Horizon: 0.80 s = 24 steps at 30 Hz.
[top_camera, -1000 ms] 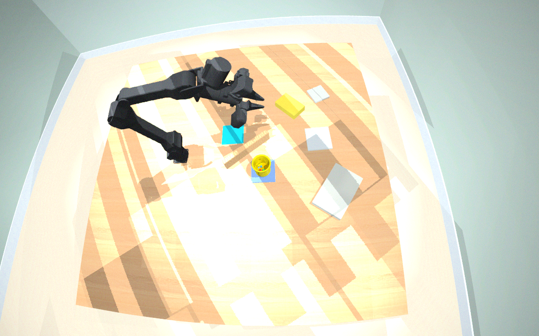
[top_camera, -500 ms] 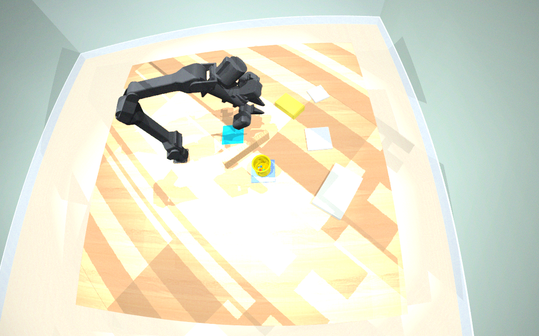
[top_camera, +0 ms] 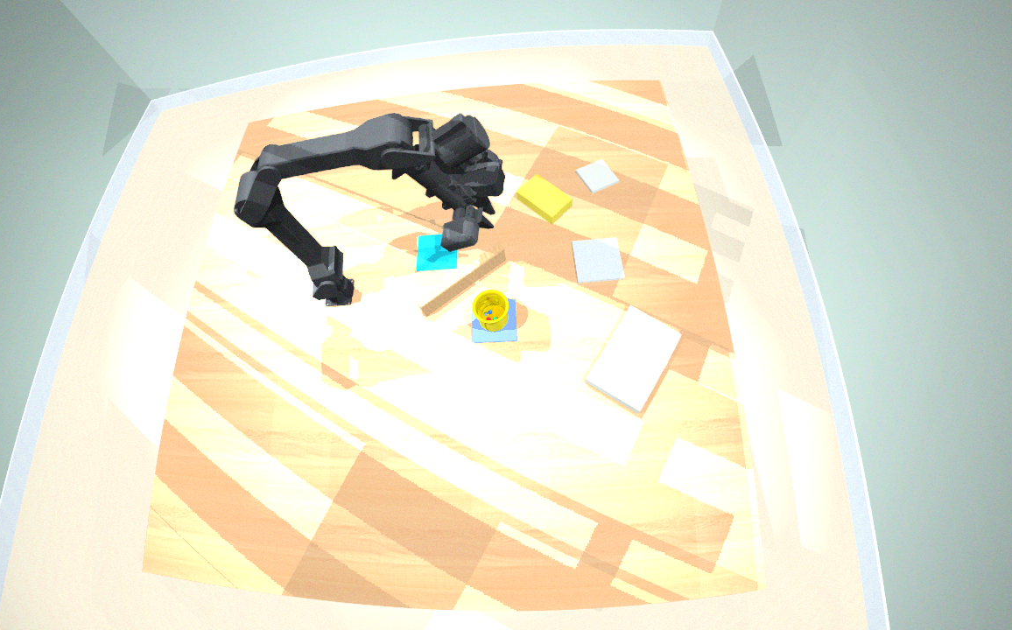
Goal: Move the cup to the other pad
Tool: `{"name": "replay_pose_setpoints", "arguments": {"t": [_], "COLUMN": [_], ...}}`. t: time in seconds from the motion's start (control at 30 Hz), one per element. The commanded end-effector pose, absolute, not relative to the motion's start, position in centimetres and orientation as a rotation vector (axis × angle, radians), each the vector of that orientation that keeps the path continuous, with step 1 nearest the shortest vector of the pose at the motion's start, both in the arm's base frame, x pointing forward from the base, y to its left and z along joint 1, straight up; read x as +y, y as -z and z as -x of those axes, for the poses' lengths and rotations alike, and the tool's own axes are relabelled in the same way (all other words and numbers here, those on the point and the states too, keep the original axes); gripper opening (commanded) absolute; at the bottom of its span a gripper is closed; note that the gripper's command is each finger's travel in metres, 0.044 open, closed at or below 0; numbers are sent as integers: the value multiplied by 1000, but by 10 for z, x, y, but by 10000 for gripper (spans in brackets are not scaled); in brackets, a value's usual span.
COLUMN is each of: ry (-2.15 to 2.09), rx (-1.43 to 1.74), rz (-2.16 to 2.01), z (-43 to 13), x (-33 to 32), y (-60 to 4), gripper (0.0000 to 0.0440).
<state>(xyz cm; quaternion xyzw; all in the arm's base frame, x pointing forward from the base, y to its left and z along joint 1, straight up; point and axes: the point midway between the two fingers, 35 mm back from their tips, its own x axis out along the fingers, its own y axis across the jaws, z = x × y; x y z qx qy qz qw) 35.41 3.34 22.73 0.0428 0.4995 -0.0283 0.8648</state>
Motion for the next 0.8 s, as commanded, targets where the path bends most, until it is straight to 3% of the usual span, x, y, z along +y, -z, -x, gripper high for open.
{"name": "replay_pose_setpoints", "arguments": {"t": [0.0, 0.77], "ry": [68, 42], "rx": [1084, 1406], "rz": [-66, 116], "z": [-356, -350], "x": [29, -19], "y": [-223, -171], "gripper": [129, 143]}}
